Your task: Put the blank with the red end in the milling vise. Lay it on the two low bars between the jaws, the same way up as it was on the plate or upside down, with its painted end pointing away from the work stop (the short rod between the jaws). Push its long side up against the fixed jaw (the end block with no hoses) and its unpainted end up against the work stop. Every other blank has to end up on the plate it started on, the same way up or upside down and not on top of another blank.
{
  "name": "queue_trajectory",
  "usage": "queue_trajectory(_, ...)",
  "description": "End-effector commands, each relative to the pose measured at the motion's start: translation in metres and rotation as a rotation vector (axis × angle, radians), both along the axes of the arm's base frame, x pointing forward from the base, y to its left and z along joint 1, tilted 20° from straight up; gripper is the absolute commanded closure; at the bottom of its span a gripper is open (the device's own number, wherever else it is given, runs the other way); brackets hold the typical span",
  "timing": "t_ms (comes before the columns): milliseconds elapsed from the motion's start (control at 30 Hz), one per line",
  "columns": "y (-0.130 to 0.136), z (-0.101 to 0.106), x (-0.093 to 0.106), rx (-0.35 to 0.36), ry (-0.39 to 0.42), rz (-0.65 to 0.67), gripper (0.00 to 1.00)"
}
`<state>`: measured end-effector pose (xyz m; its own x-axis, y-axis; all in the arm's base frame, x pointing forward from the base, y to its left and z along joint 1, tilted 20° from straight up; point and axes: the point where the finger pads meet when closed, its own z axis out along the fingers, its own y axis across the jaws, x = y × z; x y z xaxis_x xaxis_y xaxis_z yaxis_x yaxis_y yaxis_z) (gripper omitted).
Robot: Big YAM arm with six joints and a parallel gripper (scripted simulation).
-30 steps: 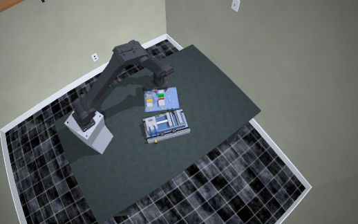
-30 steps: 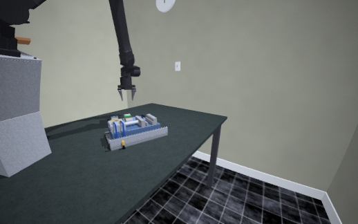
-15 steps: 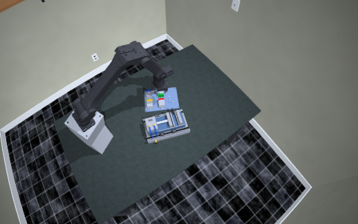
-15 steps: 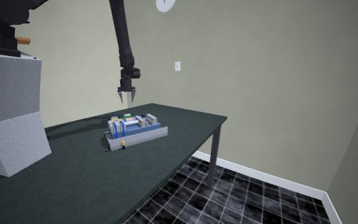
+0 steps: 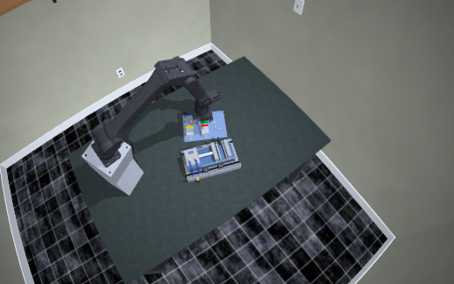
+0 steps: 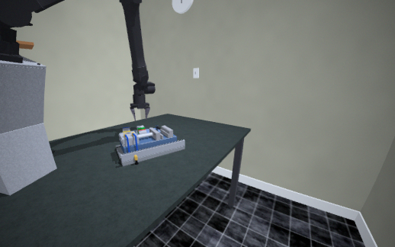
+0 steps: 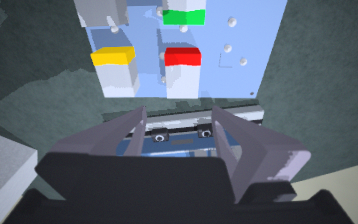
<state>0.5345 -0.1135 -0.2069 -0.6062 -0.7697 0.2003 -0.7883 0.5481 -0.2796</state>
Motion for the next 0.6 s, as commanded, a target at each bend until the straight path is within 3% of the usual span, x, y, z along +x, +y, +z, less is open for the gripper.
queue_trajectory(0,-0.008,-0.007,0.016,-0.002,-0.028,0.006,0.36)
queue_trajectory(367,-0.017,-0.042,0.019,-0.002,-0.026,0.011,0.36)
queue_trajectory(567,-0.023,-0.051,0.019,-0.002,-0.025,0.006,0.36)
